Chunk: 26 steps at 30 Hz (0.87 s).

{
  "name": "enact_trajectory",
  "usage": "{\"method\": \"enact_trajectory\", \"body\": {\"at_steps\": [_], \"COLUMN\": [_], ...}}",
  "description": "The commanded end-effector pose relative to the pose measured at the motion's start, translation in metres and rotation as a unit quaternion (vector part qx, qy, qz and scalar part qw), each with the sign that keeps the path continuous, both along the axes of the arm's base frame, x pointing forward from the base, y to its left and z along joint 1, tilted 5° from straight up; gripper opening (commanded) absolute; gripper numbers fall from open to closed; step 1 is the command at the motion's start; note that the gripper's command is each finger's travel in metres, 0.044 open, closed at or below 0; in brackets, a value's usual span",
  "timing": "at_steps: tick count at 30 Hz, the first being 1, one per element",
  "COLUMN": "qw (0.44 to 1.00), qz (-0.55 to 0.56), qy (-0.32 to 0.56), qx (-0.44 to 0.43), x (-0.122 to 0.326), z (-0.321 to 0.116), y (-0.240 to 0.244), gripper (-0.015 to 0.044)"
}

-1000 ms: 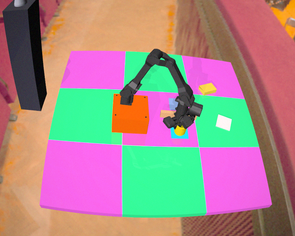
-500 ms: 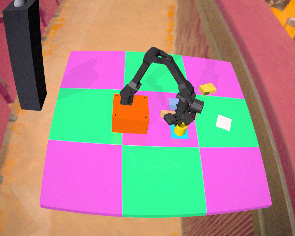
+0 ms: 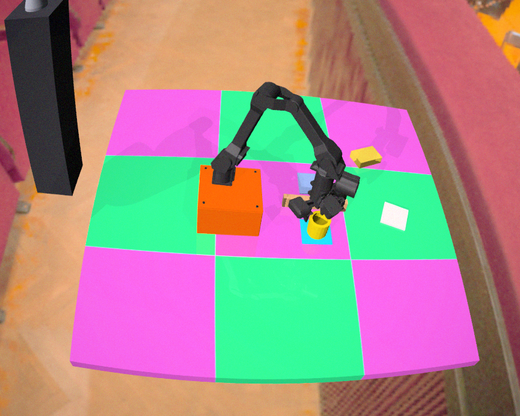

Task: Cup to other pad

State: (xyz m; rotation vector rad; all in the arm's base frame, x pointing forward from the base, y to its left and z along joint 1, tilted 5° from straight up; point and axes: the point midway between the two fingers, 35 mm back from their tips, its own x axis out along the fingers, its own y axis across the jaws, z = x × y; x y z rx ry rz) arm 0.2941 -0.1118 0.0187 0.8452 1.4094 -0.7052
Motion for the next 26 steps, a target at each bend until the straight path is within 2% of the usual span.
{"method": "enact_trajectory", "body": {"at_steps": [1, 3, 4, 15, 26], "qw": [1.000, 1.000, 1.000, 1.000, 1.000], "qz": [0.000, 0.000, 0.000, 0.003, 0.000], "qy": [0.000, 0.000, 0.000, -0.002, -0.003], "qx": [0.000, 0.000, 0.000, 0.000, -0.002], "x": [0.000, 0.000, 0.000, -0.005, -0.004], "z": [0.000, 0.004, 0.007, 0.061, 0.059], "y": [0.000, 0.000, -0.001, -0.004, -0.004], "gripper": [0.0383, 0.0435, 0.0440, 0.0440, 0.0440]}}
